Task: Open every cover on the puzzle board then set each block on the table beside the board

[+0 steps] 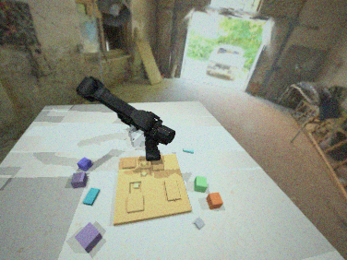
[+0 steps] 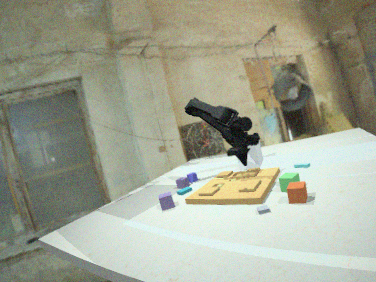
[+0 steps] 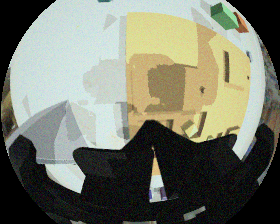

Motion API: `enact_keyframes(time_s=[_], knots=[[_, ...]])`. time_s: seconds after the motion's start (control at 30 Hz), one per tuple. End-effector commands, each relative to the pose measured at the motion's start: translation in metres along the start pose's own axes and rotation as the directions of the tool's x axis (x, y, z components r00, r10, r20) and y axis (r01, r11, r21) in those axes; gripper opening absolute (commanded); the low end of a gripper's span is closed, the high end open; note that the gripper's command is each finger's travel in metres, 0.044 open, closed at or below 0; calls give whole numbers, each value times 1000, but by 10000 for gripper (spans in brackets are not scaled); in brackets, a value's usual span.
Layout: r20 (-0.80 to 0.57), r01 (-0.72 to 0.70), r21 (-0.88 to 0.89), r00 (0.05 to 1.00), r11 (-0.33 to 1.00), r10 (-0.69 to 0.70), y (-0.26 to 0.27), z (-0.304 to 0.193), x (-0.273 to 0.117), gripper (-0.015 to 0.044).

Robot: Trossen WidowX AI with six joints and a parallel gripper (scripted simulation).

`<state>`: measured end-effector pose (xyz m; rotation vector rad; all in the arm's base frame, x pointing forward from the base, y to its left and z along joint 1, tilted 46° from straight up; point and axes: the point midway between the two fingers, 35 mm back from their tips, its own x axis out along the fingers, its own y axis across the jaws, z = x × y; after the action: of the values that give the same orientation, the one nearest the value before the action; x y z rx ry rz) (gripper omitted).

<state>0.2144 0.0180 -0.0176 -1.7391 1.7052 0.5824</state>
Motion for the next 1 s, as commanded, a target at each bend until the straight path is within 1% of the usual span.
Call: enact_keyframes(time_s=[0.0, 0.37, 0.43, 0.57, 0.7, 0.83, 0.97], knots=[[4, -3, 7, 1000, 1000, 3, 0, 0, -6, 0], [3, -3, 7, 1000, 1000, 3, 1, 0, -20, 0], [0, 0, -29, 1000, 1000, 0, -3, 2, -17, 0], [1, 1, -193, 1000, 981, 0, -22, 14, -22, 0], [2, 2, -359, 1000, 934, -1, -41, 26, -27, 0], [3, 3, -519, 1000, 855, -2, -60, 39, -31, 0], [4, 4, -663, 1000, 748, -2, -78, 51, -34, 0]])
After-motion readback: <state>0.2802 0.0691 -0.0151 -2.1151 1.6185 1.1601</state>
